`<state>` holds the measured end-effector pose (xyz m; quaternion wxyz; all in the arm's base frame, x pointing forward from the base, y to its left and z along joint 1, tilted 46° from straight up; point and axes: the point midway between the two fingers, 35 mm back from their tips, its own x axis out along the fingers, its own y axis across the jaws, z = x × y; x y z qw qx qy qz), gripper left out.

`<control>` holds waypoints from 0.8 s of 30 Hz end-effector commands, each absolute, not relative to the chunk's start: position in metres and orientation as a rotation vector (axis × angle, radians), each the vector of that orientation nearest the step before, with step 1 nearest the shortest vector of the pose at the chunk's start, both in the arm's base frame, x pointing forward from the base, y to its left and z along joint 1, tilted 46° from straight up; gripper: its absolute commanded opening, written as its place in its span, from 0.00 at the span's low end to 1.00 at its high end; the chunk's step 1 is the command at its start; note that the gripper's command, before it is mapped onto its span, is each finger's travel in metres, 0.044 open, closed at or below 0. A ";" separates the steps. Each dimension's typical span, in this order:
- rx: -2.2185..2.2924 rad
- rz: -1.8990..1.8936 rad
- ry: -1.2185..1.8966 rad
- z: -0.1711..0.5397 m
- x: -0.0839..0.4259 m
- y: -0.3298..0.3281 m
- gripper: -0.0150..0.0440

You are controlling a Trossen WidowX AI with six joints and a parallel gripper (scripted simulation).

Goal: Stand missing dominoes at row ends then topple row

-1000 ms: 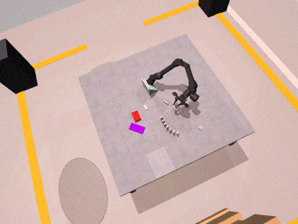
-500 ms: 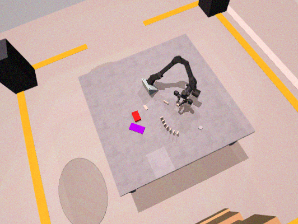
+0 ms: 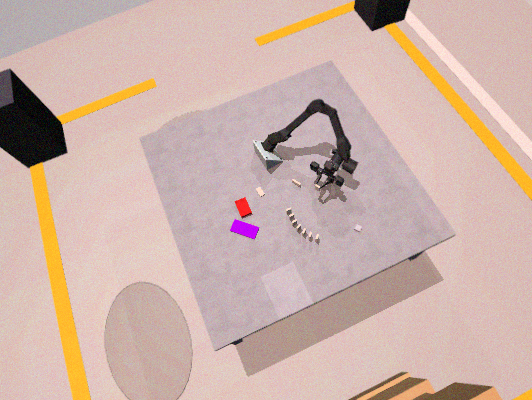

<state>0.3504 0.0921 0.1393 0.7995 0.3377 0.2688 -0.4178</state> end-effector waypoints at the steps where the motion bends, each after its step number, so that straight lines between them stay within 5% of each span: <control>1: 0.726 -0.898 0.574 0.138 0.350 0.092 0.44; 24: 0.726 -0.897 0.580 0.085 0.346 0.139 0.44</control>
